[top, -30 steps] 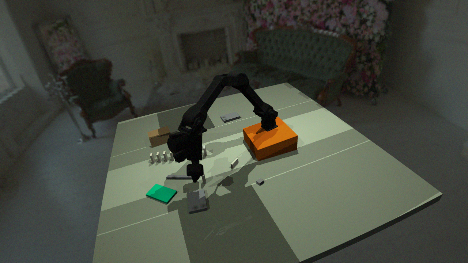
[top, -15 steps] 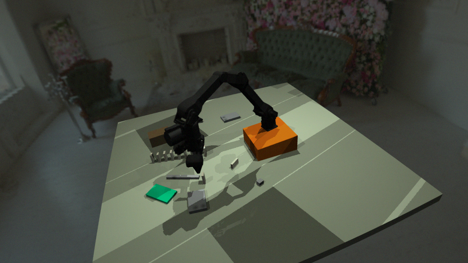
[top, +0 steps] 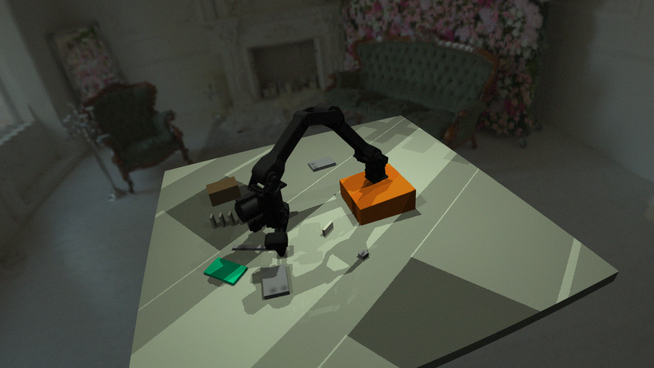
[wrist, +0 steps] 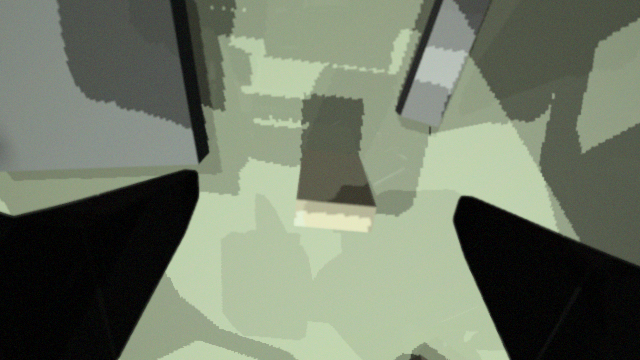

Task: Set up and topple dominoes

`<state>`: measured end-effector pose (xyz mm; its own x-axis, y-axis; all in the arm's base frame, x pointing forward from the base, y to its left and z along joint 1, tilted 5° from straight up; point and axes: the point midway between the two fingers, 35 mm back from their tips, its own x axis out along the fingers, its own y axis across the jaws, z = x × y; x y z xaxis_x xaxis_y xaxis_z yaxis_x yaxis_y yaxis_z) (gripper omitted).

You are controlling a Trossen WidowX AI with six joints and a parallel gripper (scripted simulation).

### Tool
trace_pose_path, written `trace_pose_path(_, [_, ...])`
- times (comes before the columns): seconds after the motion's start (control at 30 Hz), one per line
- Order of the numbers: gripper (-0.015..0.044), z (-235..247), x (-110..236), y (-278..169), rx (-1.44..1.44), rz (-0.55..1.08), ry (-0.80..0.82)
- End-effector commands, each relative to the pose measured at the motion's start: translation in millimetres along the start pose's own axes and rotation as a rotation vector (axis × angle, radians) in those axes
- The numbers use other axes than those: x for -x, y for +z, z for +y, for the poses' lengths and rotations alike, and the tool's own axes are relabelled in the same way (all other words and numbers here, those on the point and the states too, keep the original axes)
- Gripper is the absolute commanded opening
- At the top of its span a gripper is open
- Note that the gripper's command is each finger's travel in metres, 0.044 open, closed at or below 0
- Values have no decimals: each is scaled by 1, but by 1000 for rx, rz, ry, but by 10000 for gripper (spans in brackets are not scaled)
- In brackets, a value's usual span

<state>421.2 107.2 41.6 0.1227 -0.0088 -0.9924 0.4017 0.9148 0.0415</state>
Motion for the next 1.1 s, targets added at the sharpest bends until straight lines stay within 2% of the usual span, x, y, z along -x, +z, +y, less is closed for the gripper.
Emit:
trace_pose_path(0.0, [440, -1, -11, -3, -1, 13, -5])
trace_pose_path(0.33, [440, -2, -17, -3, -1, 13, -5])
trace_pose_path(0.77, [107, -2, -17, -3, -1, 13, -5])
trace_pose_path(1.07, [107, -2, -17, -3, -1, 13, -5])
